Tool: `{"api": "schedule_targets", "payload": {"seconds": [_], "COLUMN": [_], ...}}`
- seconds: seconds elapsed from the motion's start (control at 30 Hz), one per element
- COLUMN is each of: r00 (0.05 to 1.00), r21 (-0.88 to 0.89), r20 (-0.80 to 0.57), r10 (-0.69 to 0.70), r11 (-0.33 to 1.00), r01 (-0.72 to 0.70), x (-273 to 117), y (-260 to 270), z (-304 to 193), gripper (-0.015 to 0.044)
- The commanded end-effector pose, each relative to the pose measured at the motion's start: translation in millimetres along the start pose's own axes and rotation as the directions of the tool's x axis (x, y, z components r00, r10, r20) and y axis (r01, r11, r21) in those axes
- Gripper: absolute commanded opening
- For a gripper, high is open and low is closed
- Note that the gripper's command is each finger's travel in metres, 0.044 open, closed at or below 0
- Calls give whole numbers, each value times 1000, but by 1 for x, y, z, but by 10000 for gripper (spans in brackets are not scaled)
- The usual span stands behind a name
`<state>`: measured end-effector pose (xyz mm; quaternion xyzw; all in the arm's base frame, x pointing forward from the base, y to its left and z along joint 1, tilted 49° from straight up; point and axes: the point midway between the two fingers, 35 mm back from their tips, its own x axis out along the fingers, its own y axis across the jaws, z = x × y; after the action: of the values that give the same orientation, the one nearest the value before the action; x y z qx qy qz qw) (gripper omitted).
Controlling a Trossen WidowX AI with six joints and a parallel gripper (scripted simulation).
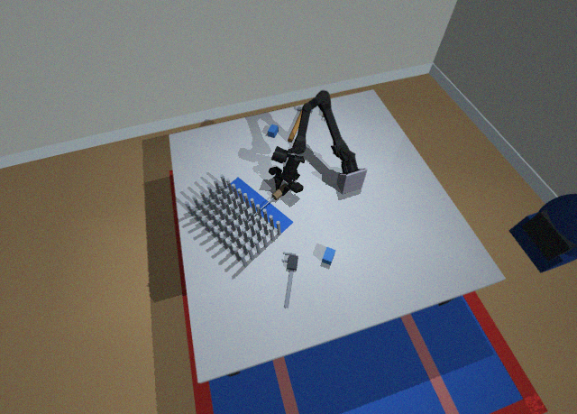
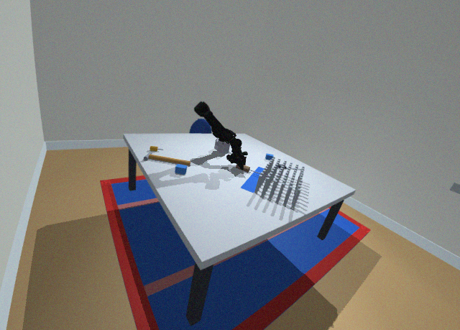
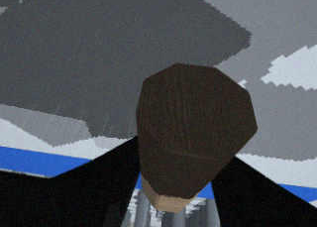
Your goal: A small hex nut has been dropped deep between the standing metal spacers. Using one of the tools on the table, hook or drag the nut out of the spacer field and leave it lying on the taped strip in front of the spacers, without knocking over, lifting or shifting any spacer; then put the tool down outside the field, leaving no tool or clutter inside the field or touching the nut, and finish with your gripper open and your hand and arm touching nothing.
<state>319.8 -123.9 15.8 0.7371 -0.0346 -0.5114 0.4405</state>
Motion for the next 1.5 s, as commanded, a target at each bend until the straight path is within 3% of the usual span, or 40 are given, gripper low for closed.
{"api": "schedule_targets", "payload": {"seconds": [0.0, 1.47], "r00": [1000, 1000], "r21": [-6, -6], "r20": [-2, -1], "r10": [-3, -3], "r11": [1000, 1000], "r01": [3, 3], "x": [-3, -16], "y": [-1, -1], "z": [3, 23], "gripper": [0, 0]}}
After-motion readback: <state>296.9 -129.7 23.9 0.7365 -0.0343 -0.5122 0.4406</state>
